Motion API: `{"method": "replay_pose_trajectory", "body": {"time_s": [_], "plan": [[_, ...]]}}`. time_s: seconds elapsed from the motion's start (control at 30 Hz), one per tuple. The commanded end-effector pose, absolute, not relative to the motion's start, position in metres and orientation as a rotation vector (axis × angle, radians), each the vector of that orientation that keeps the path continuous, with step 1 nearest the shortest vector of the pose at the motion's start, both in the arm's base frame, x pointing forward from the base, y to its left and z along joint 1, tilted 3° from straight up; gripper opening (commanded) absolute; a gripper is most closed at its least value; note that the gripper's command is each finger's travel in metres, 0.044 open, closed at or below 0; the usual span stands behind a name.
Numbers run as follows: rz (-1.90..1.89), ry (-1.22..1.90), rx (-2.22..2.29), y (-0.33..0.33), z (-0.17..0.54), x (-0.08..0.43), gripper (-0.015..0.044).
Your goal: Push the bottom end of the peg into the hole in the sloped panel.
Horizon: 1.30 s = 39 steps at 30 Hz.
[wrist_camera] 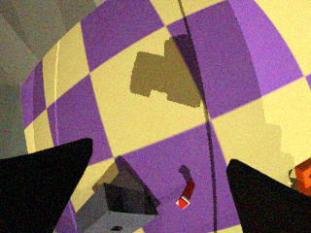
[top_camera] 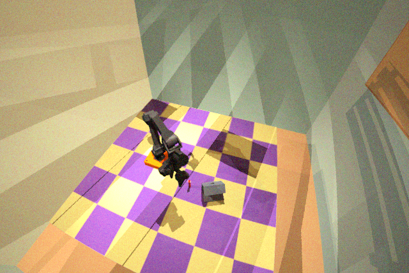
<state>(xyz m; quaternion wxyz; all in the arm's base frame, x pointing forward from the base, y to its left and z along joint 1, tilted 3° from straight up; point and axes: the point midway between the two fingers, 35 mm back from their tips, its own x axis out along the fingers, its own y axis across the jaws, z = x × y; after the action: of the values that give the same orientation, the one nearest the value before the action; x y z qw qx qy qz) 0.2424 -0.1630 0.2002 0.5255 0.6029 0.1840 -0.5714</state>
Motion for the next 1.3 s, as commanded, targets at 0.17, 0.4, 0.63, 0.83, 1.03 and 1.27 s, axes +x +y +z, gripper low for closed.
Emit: {"method": "replay_pose_trajectory", "body": {"time_s": [0.17, 0.4, 0.63, 0.83, 1.03, 1.27], "plan": [[-1.250, 0.711, 1.285, -0.146, 0.178, 0.259, 0.0440], [-1.130, 0.912, 1.152, -0.131, 0.161, 0.270, 0.0440], [-0.994, 1.090, 1.023, -0.116, 0.144, 0.278, 0.0440], [-0.874, 1.222, 0.920, -0.105, 0.131, 0.282, 0.0440], [-0.745, 1.339, 0.821, -0.093, 0.118, 0.285, 0.0440], [-0.667, 1.400, 0.766, -0.086, 0.111, 0.287, 0.0440]]}}
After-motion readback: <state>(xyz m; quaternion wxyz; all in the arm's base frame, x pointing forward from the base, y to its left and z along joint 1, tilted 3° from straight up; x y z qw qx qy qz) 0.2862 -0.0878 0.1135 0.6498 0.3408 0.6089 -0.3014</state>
